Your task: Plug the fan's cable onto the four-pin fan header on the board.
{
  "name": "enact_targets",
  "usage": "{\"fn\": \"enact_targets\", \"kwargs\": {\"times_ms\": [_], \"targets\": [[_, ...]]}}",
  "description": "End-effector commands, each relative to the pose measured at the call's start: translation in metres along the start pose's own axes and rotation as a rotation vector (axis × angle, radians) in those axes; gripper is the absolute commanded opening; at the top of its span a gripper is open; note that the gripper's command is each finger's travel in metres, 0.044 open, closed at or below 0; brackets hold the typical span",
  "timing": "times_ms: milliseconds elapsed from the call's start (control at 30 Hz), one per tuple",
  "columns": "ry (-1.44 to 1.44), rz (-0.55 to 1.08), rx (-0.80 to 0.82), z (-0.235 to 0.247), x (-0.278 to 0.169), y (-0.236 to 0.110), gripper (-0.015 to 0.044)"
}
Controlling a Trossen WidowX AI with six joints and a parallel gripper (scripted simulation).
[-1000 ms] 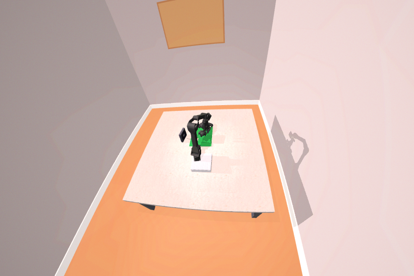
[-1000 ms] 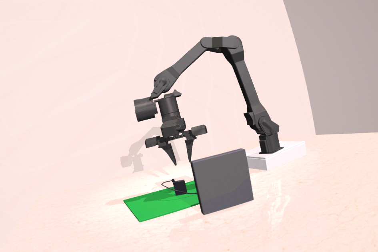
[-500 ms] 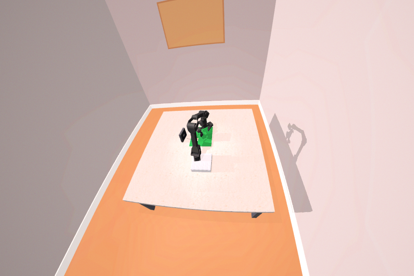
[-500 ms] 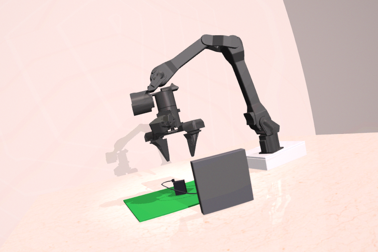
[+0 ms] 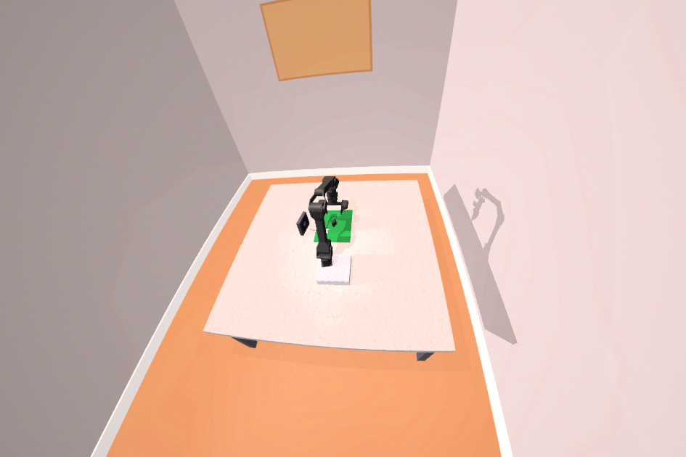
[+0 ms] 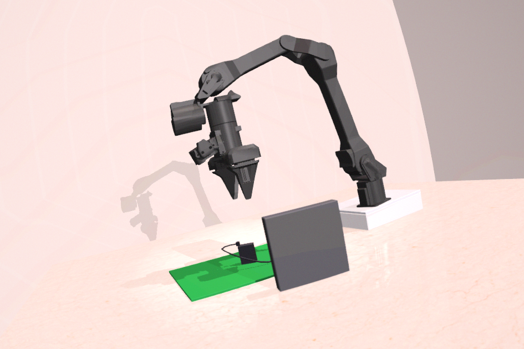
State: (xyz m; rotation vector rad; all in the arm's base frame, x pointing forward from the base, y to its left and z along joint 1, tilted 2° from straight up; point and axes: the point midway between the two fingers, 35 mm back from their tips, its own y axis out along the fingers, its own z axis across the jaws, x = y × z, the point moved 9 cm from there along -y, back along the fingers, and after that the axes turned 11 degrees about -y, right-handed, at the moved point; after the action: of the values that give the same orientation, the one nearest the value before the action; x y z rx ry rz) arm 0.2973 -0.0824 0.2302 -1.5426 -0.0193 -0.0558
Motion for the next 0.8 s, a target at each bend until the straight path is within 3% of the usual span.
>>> {"fn": "enact_targets", "kwargs": {"times_ms": [0, 467, 600, 767], "targets": [[0.48, -0.023, -0.028, 0.024, 0.014, -0.031, 0.044], [0.48, -0.023, -0.028, 0.024, 0.014, -0.029, 0.044], [0.48, -0.023, -0.028, 0.022, 0.018, -0.001, 0.044], [0.48, -0.023, -0.028, 0.021, 0.016, 0.06, 0.044]]}}
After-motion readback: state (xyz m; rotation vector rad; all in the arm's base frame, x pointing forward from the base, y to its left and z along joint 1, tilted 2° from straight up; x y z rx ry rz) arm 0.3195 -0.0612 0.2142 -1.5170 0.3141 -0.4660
